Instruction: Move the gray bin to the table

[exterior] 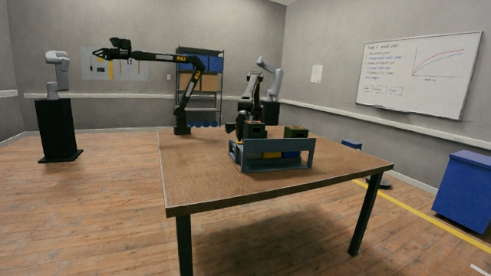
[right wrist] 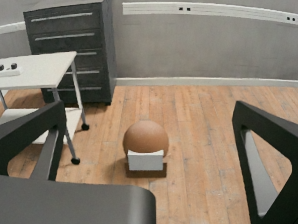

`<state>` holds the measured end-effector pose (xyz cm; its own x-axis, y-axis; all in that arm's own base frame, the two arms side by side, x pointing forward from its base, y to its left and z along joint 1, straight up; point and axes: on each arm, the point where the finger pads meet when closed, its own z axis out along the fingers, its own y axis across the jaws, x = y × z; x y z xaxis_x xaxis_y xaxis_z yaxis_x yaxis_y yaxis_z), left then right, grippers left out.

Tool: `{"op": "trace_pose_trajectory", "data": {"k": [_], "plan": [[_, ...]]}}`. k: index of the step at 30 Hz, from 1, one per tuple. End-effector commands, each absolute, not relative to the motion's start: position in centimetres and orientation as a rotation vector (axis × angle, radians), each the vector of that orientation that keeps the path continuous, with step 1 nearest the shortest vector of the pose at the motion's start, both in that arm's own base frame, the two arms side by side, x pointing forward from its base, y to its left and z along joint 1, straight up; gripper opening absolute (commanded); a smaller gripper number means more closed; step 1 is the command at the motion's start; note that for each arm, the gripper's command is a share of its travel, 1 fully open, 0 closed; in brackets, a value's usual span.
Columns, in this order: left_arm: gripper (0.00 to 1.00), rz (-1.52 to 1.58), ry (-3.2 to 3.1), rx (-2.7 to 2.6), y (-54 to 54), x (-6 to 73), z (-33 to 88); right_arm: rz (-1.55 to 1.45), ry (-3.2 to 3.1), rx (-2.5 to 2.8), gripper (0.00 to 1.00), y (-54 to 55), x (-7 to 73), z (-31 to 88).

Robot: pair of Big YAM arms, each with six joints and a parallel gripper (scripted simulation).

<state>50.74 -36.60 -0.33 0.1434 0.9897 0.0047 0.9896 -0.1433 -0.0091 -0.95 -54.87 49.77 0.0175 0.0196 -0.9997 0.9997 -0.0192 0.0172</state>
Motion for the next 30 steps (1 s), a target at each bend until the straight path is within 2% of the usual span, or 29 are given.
{"op": "trace_pose_trajectory", "data": {"k": [1,30], "plan": [[0.0,-0.032,-2.099,-2.431,-37.83,52.86,4.48,-1.227,1.197,1.227,1.0,-54.47,-1.38,50.05],[0.0,-0.031,-2.098,-2.432,-37.83,52.79,5.47,-1.227,1.197,1.227,1.0,-54.47,-1.38,50.05]]}}
